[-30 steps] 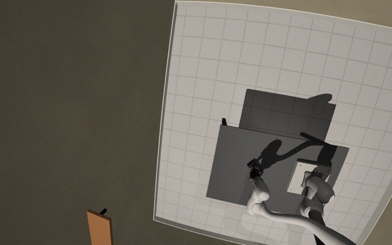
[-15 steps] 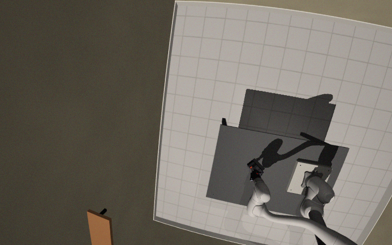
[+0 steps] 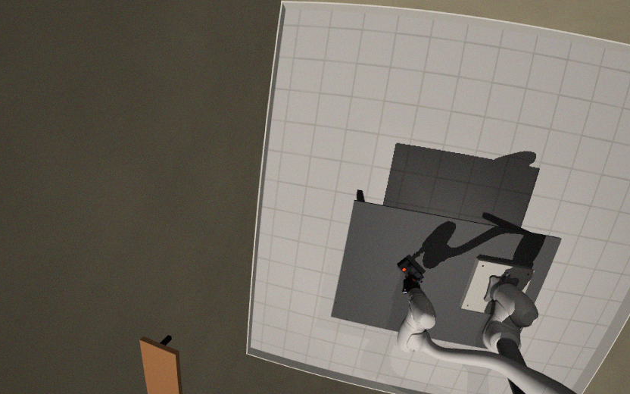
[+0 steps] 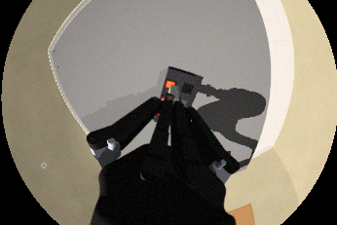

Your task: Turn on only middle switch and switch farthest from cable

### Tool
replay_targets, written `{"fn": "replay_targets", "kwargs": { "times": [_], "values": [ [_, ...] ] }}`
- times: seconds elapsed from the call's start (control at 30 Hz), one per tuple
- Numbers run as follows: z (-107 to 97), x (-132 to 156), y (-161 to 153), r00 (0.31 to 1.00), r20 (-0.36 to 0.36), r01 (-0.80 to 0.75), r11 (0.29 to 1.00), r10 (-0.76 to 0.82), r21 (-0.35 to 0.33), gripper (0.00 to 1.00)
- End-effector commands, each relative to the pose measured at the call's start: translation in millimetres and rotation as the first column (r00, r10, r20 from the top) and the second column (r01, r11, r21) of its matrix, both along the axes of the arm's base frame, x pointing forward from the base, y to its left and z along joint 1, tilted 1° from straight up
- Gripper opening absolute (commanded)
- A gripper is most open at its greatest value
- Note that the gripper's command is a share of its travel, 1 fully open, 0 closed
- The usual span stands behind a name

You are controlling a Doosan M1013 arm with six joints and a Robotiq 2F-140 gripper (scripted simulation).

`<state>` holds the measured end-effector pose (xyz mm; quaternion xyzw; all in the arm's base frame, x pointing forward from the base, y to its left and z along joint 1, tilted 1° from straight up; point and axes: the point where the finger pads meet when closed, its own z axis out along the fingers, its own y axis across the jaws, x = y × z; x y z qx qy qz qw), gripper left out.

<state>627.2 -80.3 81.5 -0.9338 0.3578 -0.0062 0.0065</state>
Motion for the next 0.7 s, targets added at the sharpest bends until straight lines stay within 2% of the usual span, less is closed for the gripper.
{"fn": "replay_targets", "kwargs": {
  "times": [0.0,0.47,0.67],
  "values": [
    [0.1,0.0,0.0,1.0,0.0,0.0,1.0,0.0,0.0,0.0],
    [0.3,-0.4,0.4,1.0,0.0,0.0,1.0,0.0,0.0,0.0],
    [10.1,-27.5,23.2,1.0,0.0,0.0,1.0,0.0,0.0,0.0]
  ]
}}
